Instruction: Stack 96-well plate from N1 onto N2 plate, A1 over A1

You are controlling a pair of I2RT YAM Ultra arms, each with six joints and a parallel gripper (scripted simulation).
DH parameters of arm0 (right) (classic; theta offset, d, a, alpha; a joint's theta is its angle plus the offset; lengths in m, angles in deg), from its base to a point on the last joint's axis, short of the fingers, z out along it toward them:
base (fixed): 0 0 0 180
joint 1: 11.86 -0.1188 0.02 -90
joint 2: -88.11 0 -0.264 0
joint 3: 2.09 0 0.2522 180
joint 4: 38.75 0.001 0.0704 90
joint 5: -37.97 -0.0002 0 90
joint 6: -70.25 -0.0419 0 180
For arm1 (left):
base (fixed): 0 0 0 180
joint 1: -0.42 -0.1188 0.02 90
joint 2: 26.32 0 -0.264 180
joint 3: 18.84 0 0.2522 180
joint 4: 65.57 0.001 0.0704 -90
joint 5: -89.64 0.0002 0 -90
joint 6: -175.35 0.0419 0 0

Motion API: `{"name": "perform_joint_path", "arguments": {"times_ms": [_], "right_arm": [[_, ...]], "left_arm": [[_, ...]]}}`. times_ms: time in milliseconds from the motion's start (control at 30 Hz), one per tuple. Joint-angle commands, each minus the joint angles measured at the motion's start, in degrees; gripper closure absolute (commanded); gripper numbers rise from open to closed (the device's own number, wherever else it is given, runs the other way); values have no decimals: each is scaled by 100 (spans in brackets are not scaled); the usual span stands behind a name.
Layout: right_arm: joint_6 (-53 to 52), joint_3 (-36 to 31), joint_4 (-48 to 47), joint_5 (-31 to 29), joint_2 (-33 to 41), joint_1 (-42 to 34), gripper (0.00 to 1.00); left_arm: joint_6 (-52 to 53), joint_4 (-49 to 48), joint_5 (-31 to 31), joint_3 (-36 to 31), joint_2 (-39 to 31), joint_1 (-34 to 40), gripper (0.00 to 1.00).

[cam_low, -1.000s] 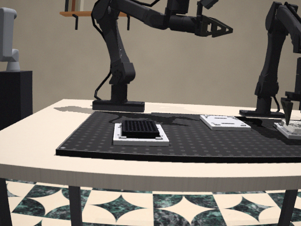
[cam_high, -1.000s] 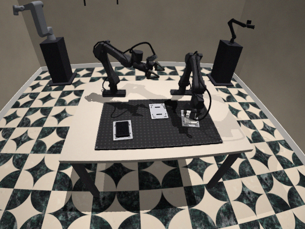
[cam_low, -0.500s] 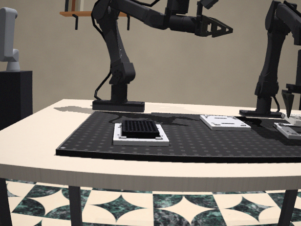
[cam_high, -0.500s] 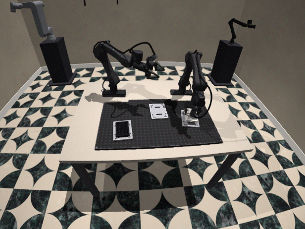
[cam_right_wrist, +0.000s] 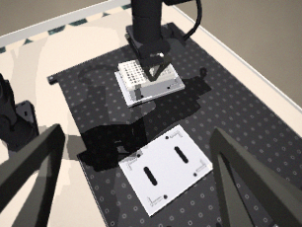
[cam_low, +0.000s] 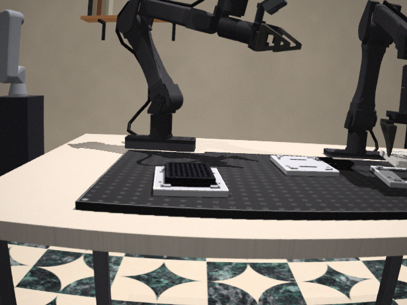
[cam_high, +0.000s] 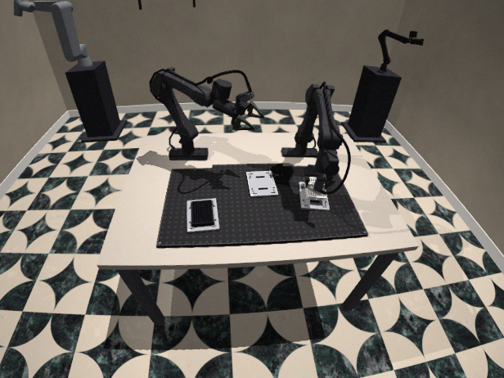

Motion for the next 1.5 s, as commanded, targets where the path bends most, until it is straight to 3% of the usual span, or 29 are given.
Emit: {"name": "perform_joint_path", "arguments": {"times_ms": [0,67,133,167,267,500,733,900,1133,1467], "right_arm": [[28,279,1536,-56,907,126,0],[18,392,2267,-53,1474,176,0],[18,392,2267,-53,1474,176,0],[28,640,2959,-14,1775,230,0],[17,913,3846,-37,2331,270,0],[25,1526,5229,-68,2962,337,0],[56,1668,5327,-24,3062,415,0],[69,1670,5337,6,3063,447,0],[74,1671,5340,18,3063,460,0],[43,1611,5344,4,3008,459,0]], "left_arm": [[23,93,-44,191,-152,56,22],[23,93,-44,191,-152,56,22],[23,93,-44,191,-152,56,22],[23,94,-44,191,-152,56,22],[23,94,-44,191,-152,56,22],[23,25,-44,135,-95,21,22],[-24,22,-44,135,-95,20,22],[-807,-107,-52,-84,-265,365,22],[-2394,34,18,-418,-523,1913,22],[-3683,98,-62,35,-208,3484,22]]}}
